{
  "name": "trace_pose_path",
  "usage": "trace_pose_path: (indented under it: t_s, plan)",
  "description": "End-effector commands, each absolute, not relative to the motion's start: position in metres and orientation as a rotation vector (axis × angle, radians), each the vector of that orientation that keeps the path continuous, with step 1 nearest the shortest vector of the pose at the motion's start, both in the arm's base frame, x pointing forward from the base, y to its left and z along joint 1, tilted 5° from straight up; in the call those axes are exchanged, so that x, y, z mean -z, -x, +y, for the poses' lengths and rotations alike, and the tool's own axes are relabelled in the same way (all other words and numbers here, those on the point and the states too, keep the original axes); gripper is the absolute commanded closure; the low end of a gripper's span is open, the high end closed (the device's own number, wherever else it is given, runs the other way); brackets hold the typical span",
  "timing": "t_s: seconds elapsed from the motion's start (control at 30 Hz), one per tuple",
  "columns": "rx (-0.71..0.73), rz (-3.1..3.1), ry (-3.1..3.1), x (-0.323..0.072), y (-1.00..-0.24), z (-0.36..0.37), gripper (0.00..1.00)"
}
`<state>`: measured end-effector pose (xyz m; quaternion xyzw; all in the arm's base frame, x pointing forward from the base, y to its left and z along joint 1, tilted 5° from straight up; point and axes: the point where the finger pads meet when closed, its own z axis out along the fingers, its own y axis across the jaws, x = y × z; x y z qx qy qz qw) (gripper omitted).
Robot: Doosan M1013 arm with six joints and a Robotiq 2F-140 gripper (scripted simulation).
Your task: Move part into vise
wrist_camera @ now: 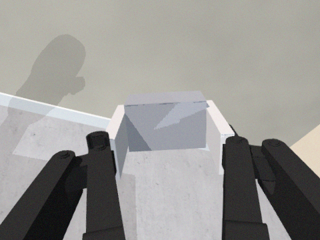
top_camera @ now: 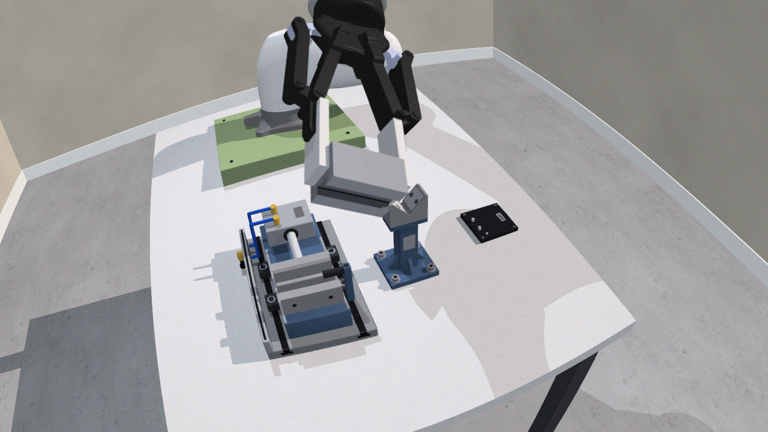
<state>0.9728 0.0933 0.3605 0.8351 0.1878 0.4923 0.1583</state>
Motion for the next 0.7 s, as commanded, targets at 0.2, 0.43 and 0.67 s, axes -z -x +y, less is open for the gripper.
trace_pose_path:
  t_s: [0.2,0.43,0.67]
  plan:
    - [-1.418,1.023,-2.132,-0.374,-0.987,0.127,1.0]
    - [-1.39,1.255,-1.986,-0.373,-0.987,0.145,1.0]
    - [-1.321,1.567,-1.762,-0.363,-0.979,0.169,1.0]
